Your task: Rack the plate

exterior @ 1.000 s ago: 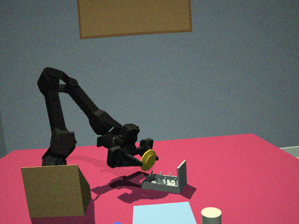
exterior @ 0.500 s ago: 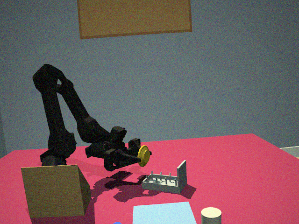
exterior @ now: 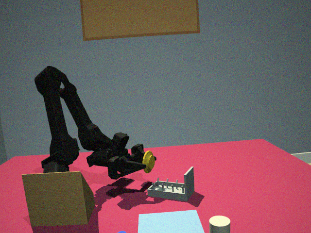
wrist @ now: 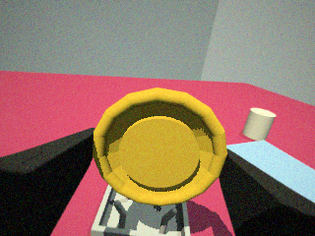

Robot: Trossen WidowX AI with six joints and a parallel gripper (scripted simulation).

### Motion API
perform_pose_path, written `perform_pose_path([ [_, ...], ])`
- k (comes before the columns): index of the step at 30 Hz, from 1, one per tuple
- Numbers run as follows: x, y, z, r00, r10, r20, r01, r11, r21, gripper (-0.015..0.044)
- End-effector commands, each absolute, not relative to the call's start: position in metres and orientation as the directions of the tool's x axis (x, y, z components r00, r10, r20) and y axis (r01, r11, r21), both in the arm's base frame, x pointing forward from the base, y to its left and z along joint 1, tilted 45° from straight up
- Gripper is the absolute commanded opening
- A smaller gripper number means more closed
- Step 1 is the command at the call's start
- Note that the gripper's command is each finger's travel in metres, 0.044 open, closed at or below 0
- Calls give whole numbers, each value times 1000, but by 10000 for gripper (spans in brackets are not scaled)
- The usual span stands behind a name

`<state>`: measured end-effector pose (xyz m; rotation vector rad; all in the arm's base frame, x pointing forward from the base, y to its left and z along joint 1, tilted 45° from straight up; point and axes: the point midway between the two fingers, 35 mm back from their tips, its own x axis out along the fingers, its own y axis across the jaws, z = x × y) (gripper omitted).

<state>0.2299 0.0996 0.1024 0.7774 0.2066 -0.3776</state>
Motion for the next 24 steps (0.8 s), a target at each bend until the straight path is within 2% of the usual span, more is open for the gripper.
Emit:
perform_pose_path([
  [1,232,102,97,912,-260,-317,408,657,634,0],
  [24,256,111,76,914,-254,-317,404,652,641,0],
])
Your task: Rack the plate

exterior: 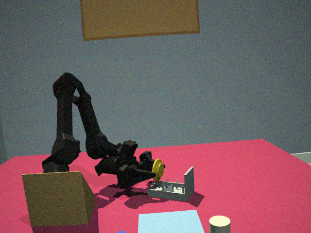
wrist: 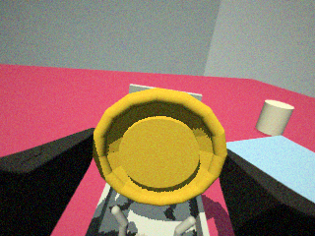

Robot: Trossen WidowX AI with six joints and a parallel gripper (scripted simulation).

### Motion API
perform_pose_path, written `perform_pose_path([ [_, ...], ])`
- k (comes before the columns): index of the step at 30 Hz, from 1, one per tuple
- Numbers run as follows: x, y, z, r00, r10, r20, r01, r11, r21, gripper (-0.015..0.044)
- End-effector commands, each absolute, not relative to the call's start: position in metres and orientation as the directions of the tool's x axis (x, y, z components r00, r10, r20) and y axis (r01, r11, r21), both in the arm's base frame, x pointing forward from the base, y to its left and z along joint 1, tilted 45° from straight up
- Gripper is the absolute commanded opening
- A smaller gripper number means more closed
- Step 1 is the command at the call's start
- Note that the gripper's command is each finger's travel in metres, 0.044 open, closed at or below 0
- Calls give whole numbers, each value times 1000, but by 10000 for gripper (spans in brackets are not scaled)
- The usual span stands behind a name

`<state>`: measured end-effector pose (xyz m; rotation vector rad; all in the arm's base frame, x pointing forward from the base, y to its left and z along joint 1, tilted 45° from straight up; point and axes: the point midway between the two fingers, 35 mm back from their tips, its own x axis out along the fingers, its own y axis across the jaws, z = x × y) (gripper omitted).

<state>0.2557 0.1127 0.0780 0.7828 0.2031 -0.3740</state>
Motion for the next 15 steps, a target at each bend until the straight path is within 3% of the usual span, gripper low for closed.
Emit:
perform_pose_path([
  [1,257,111,75,914,-254,-317,404,652,642,0],
  [15,259,120,61,915,-243,-320,399,652,644,0],
])
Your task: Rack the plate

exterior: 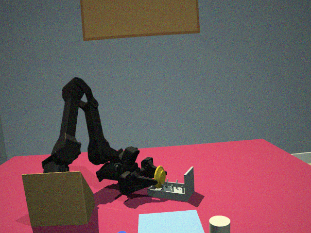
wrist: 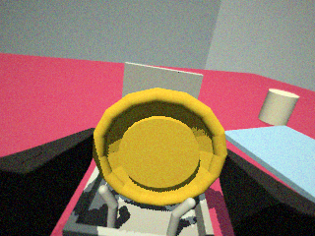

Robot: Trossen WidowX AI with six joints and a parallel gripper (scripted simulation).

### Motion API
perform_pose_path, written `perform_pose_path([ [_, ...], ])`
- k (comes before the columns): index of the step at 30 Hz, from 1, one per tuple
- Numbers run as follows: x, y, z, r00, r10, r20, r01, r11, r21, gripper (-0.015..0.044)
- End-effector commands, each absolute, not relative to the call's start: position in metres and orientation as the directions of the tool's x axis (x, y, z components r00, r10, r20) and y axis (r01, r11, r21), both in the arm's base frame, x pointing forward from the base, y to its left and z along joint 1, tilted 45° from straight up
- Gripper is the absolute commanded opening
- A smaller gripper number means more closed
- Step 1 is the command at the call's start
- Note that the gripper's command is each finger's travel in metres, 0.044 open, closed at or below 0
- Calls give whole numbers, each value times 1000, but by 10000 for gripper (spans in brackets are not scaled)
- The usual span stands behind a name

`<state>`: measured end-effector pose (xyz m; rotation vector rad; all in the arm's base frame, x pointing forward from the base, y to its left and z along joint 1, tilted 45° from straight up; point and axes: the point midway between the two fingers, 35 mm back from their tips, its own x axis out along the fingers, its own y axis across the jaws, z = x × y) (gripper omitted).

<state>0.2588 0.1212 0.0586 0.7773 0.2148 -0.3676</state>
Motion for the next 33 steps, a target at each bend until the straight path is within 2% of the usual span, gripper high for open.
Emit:
perform_pose_path([
  [1,259,120,61,915,-243,-320,399,652,644,0],
  [9,259,120,61,915,-243,-320,399,652,644,0],
  [24,259,121,60,916,-244,-320,399,651,646,394],
  [33,263,113,70,913,-247,-326,405,648,644,400],
])
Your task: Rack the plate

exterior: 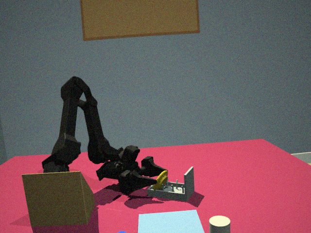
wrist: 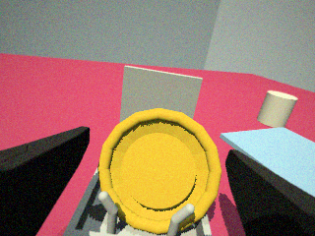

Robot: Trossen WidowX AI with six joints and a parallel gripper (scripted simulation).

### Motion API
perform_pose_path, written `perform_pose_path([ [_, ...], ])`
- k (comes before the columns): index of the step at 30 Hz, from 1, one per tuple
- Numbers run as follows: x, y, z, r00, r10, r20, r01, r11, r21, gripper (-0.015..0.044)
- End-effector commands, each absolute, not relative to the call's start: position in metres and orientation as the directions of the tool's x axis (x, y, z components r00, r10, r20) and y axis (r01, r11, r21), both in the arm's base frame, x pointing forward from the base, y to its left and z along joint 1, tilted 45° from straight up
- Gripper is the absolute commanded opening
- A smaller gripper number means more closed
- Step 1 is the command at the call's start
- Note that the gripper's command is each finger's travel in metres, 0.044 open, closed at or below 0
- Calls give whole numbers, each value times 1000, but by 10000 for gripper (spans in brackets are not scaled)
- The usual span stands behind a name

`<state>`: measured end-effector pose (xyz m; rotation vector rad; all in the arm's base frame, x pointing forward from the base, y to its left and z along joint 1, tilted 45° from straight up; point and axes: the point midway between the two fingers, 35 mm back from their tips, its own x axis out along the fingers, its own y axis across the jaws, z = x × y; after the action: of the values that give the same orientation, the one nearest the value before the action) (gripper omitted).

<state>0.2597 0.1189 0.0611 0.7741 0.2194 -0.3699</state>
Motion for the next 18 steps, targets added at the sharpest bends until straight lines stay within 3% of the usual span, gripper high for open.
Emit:
perform_pose_path([
  [1,265,108,76,911,-248,-329,409,647,643,400],
  [11,274,45,142,913,-260,-315,406,656,636,400],
  [18,276,38,144,904,-266,-334,421,684,595,400],
])
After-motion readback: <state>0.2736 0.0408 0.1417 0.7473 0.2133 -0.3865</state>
